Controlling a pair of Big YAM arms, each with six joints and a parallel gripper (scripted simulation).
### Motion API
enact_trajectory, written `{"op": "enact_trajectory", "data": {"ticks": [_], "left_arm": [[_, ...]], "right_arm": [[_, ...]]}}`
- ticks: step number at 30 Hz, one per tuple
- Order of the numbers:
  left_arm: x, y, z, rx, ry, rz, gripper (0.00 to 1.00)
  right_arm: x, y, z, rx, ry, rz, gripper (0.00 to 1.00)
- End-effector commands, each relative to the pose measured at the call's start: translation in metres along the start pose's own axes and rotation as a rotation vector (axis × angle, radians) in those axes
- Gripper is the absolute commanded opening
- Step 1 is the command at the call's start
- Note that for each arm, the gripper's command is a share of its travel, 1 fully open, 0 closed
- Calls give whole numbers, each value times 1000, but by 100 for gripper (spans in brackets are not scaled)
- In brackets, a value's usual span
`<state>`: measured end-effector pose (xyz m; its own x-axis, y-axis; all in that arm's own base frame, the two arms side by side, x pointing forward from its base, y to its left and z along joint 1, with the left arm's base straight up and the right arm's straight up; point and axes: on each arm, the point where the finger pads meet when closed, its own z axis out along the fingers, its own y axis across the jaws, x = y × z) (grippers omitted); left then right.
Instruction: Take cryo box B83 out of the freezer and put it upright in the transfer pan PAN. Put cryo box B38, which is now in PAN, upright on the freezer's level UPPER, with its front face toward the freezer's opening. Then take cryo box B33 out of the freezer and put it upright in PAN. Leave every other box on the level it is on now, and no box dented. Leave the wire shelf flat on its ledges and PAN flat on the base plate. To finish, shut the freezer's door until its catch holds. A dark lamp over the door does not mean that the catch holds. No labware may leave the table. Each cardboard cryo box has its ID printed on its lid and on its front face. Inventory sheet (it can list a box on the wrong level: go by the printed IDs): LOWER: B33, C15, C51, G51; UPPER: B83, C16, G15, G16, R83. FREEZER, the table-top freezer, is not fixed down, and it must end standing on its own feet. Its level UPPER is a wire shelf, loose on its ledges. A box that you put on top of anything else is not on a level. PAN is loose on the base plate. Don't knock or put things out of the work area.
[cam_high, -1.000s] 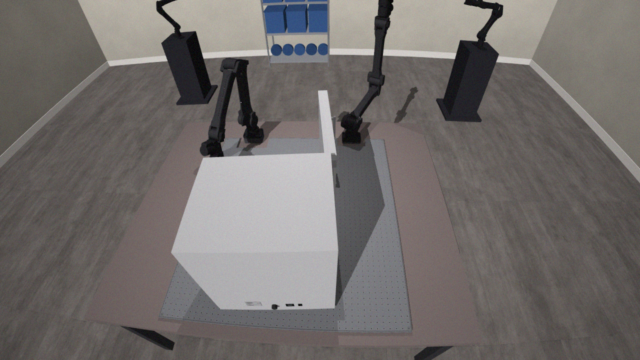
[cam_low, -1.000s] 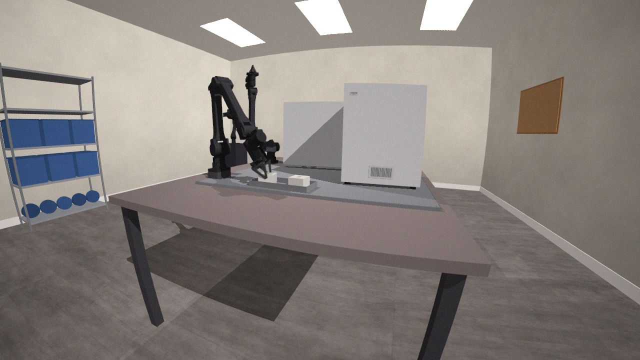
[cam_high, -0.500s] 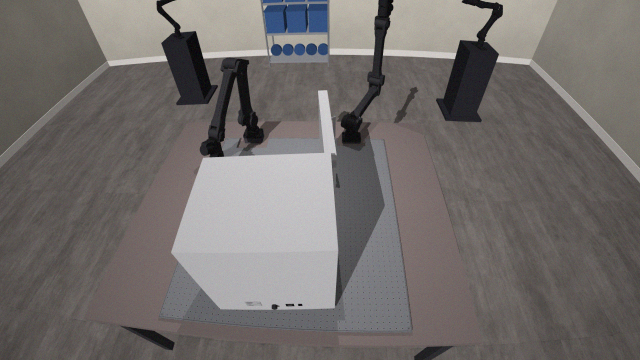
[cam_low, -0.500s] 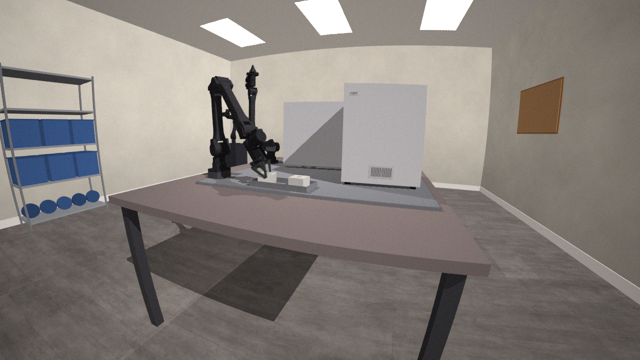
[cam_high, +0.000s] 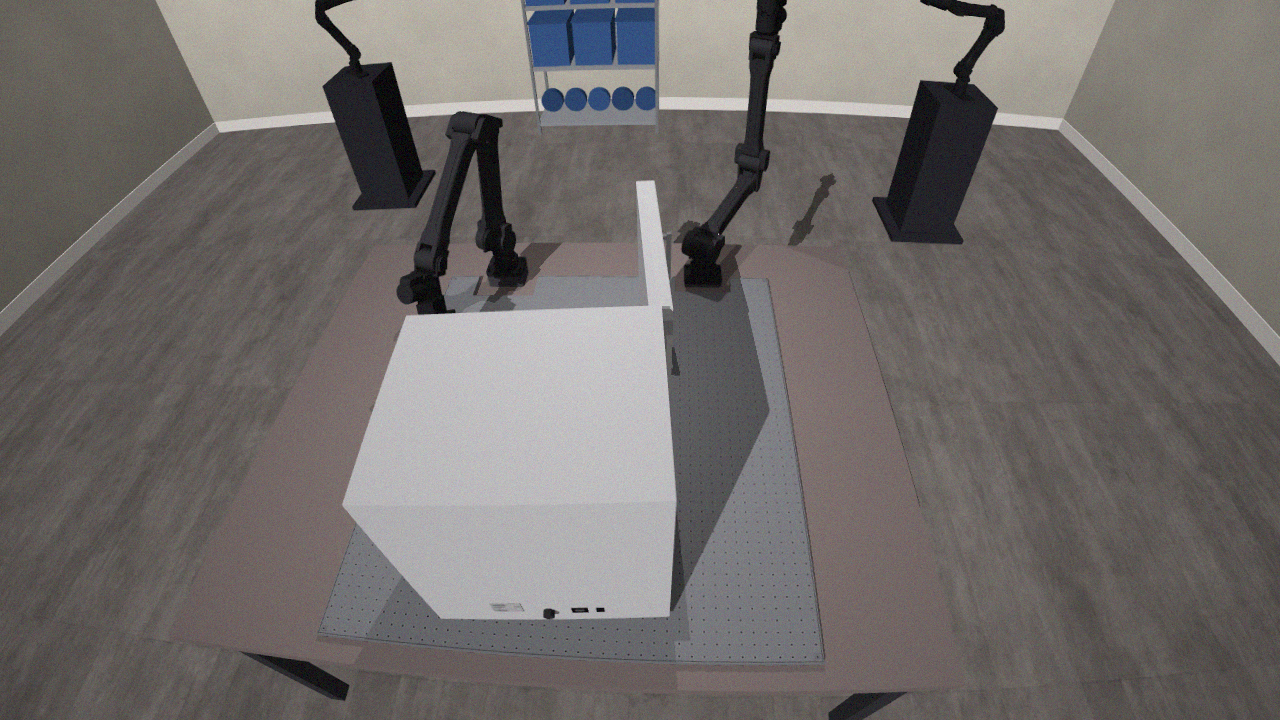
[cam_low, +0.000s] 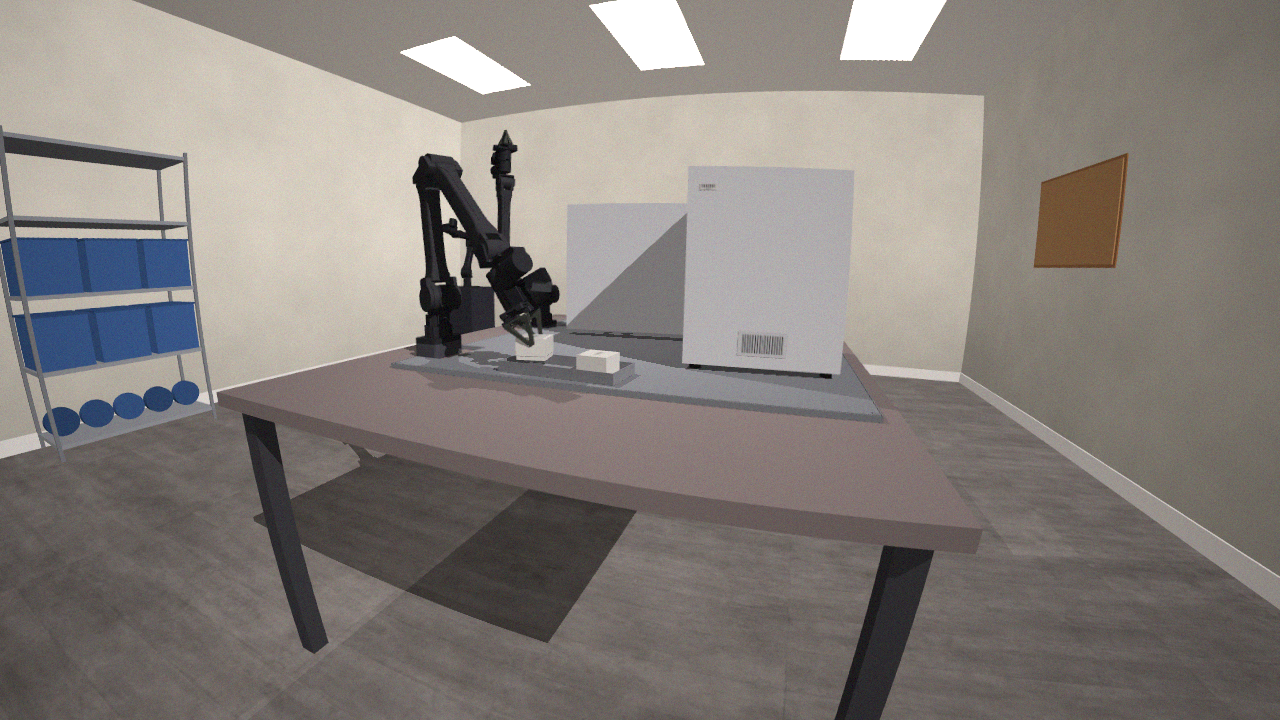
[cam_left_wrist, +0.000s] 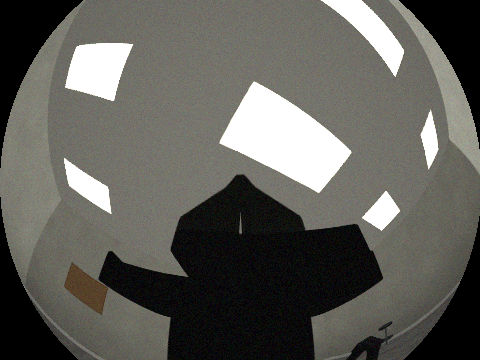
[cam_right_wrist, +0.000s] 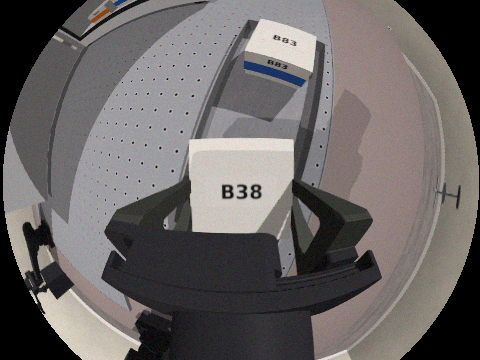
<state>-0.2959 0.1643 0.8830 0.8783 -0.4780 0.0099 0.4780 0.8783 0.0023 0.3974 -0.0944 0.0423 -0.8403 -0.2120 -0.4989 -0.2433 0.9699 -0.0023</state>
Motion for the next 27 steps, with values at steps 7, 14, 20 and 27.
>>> {"op": "enact_trajectory", "data": {"ticks": [7,14,20,27], "left_arm": [[13,1,1,-2,37,-13,0],[13,1,1,-2,37,-13,0],[13,1,1,-2,37,-13,0],[13,1,1,-2,37,-13,0]], "right_arm": [[-40,-12,-27,24,-54,-19,77],[-44,-12,-37,26,-55,-20,77],[-48,-13,-45,27,-56,-20,77],[-43,-12,-40,12,-31,-12,77]]}}
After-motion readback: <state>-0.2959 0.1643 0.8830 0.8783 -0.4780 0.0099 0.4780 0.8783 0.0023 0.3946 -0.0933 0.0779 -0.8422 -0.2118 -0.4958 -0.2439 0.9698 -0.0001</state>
